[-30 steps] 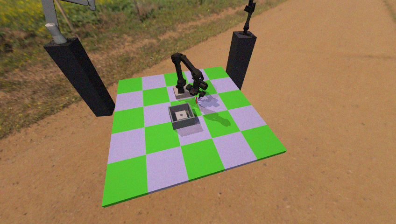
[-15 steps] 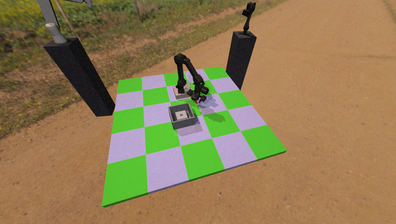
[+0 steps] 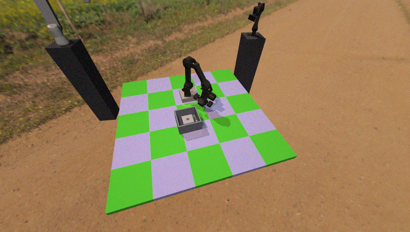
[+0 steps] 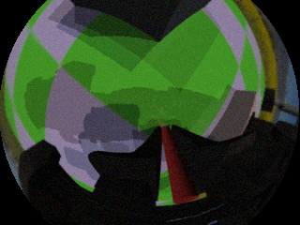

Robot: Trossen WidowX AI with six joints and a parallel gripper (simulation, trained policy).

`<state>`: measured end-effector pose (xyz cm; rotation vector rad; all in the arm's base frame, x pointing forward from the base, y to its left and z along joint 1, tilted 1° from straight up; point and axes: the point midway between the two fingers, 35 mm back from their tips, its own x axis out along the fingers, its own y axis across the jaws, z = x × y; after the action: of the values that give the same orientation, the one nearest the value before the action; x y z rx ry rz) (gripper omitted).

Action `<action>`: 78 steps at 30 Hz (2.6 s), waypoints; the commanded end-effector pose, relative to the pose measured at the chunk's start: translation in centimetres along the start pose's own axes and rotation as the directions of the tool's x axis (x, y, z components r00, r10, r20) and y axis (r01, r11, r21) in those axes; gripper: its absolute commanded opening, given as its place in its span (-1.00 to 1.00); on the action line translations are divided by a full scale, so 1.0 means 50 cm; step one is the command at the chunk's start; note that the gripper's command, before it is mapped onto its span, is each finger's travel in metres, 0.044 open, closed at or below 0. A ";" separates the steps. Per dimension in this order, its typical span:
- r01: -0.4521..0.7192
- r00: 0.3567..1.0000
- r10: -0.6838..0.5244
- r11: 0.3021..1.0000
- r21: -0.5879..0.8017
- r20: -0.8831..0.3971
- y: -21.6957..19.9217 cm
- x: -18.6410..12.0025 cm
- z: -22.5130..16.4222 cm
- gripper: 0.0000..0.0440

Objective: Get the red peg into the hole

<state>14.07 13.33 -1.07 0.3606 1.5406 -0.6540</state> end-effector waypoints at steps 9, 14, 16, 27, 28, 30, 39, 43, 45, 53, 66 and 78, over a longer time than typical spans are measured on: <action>-0.027 0.996 0.029 0.999 -0.024 0.084 0.021 -0.081 0.037 -1.00; -0.050 0.992 0.051 0.999 -0.013 0.117 0.024 -0.132 0.057 -1.00; -0.062 0.989 0.061 0.998 -0.002 0.131 0.025 -0.152 0.067 -1.00; -0.113 0.975 0.088 0.987 0.114 0.205 0.025 -0.234 0.139 -1.00; -0.117 0.973 0.089 0.985 0.127 0.211 0.024 -0.238 0.147 -1.00; -0.127 0.970 0.090 0.980 0.153 0.224 0.024 -0.245 0.166 -1.00; -0.153 0.960 0.084 0.956 0.252 0.266 0.015 -0.264 0.253 -1.00; -0.160 0.957 0.078 0.946 0.283 0.279 0.009 -0.263 0.294 -1.00; -0.162 0.956 0.076 0.942 0.294 0.285 0.006 -0.261 0.315 -1.00; -0.165 0.954 0.070 0.935 0.314 0.292 -0.009 -0.241 0.394 -1.00; -0.160 0.963 0.095 0.954 0.252 0.251 -0.026 -0.184 0.484 -1.00; -0.144 0.980 0.120 0.978 0.151 0.159 -0.026 -0.112 0.495 -0.65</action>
<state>33.96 -1.55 6.50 0.5335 1.2691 -0.7035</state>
